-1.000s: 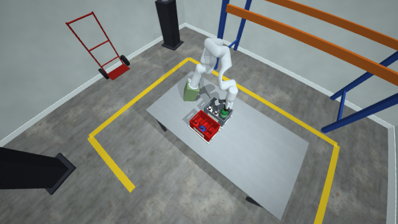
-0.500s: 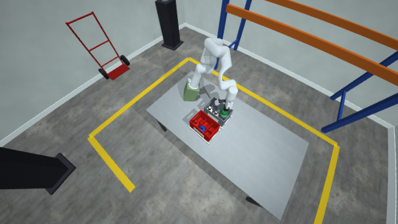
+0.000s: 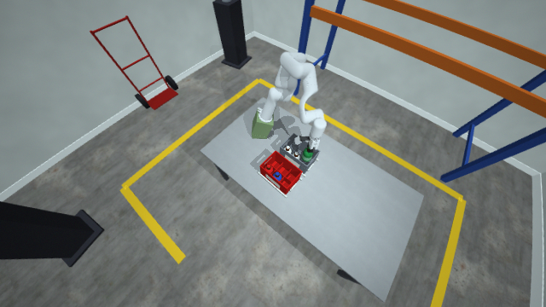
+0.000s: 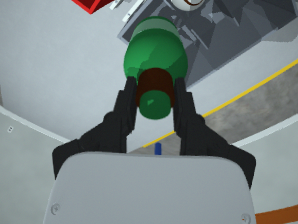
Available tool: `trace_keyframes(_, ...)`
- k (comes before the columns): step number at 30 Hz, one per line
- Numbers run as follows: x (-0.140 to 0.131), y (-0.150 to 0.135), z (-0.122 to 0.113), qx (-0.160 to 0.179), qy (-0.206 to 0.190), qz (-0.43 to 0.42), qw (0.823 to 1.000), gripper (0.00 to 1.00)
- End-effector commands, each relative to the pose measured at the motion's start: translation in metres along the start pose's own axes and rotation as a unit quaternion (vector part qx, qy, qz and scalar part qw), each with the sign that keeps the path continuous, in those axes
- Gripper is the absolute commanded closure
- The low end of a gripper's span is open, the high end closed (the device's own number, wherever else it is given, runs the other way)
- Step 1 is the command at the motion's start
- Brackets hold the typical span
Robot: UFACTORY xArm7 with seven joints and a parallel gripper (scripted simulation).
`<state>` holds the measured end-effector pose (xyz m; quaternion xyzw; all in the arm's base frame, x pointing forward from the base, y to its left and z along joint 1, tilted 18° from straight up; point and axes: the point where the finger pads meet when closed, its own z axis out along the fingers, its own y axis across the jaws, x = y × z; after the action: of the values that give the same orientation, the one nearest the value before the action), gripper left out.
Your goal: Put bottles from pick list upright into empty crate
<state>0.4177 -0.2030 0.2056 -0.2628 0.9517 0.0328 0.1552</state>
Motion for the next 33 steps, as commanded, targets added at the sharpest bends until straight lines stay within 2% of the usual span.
trace_keyframes(1, 0.000, -0.001, -0.001, 0.002, -0.001, 0.000, 1.000, 1.00)
trace_keyframes(33, 0.000, -0.002, 0.029, 0.002, -0.001, 0.000, 1.000, 1.00)
